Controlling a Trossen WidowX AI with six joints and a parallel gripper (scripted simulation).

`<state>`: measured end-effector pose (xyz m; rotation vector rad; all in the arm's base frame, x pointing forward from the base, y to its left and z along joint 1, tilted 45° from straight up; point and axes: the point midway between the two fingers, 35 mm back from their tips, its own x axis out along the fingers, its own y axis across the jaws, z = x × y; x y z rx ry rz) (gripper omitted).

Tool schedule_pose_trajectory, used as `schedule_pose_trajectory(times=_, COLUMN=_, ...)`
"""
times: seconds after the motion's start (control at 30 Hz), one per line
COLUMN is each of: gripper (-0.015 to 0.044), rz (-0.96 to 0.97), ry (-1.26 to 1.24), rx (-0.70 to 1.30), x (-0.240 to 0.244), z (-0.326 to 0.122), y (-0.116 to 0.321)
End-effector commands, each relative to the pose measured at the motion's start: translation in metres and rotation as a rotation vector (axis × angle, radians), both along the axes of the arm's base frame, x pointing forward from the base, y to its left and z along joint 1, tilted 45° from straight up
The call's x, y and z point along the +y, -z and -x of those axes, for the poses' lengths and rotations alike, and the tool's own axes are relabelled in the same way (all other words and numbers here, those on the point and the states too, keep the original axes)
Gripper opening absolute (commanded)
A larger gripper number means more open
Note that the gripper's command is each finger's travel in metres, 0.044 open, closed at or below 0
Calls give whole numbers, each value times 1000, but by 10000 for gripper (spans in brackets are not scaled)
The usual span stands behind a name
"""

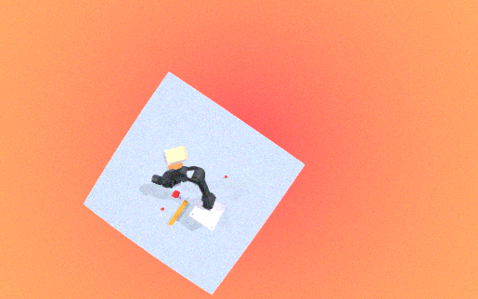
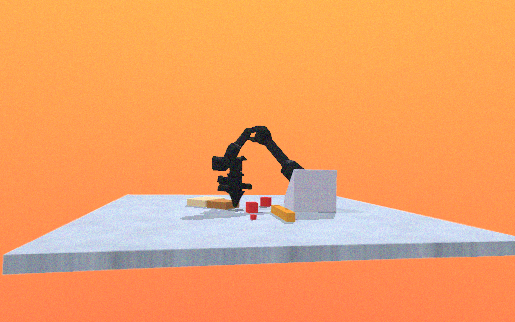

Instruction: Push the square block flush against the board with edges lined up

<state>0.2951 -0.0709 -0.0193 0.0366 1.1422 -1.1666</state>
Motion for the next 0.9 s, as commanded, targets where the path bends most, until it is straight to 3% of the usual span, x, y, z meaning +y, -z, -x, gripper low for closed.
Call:
schedule_pose_trajectory(times=0.0, gripper=0, rz=5, ry=0, rx=-8, x=0, z=-2, y=-1)
schedule_pose_trajectory(times=0.87, gripper=0, rz=3, ry=0, rx=-7, x=23, z=27, y=20)
